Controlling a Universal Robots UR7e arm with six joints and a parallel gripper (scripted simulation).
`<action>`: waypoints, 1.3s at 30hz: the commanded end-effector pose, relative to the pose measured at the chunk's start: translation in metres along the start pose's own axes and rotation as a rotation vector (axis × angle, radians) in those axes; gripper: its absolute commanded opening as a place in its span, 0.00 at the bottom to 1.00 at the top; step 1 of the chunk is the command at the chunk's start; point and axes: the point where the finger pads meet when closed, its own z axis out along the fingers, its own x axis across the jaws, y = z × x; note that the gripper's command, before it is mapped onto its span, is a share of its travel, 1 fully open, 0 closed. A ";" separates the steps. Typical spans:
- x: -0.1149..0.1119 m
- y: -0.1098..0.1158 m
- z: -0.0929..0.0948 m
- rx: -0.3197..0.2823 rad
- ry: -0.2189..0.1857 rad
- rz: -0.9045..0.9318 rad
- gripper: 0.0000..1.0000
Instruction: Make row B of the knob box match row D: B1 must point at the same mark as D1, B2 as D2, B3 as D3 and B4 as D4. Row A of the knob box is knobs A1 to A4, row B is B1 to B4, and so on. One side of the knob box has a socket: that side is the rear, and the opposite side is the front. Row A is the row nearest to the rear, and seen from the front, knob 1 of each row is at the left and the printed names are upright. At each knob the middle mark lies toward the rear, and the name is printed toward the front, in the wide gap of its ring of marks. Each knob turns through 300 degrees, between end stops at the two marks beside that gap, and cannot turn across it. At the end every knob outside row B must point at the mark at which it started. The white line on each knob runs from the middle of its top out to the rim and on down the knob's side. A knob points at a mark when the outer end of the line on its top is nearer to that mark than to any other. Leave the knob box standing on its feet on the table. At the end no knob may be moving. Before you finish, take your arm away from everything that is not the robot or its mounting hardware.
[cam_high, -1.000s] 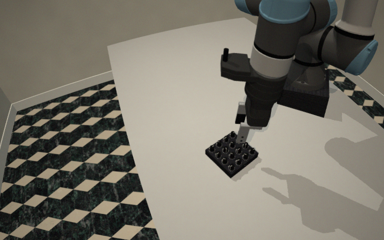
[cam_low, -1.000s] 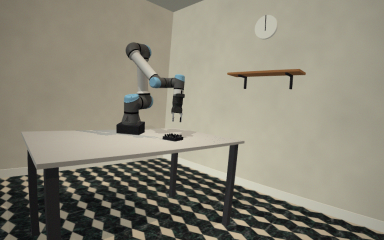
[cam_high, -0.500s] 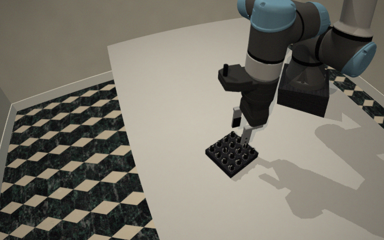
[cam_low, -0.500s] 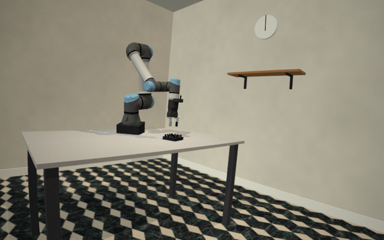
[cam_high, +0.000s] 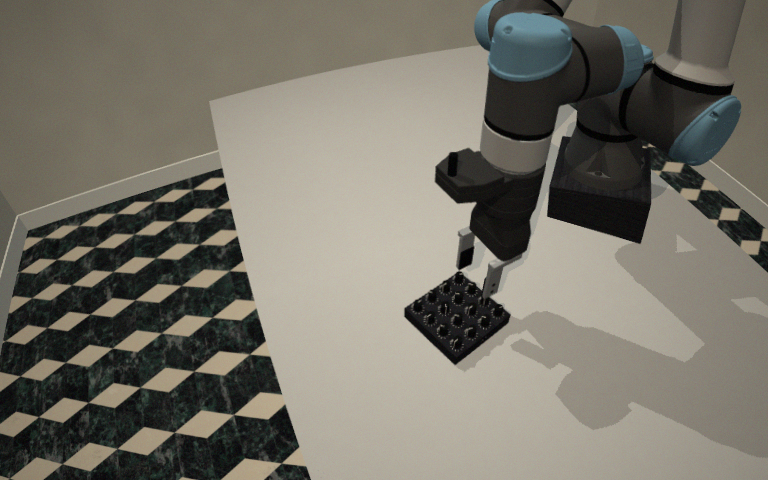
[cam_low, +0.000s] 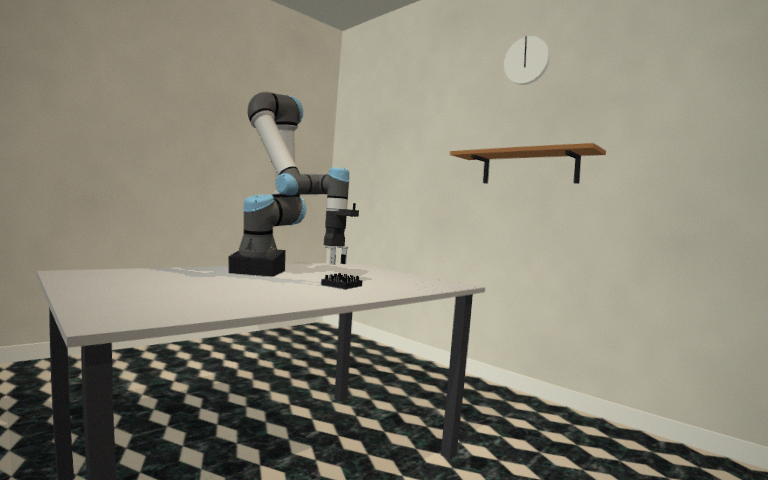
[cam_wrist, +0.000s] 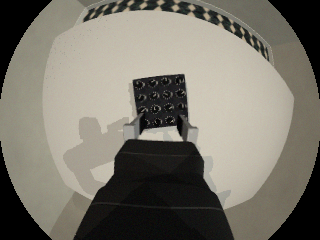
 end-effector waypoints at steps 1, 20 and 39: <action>0.002 0.003 0.004 0.001 -0.007 -0.051 1.00; 0.003 0.006 0.008 0.000 -0.011 -0.102 1.00; 0.003 0.006 0.008 0.000 -0.011 -0.102 1.00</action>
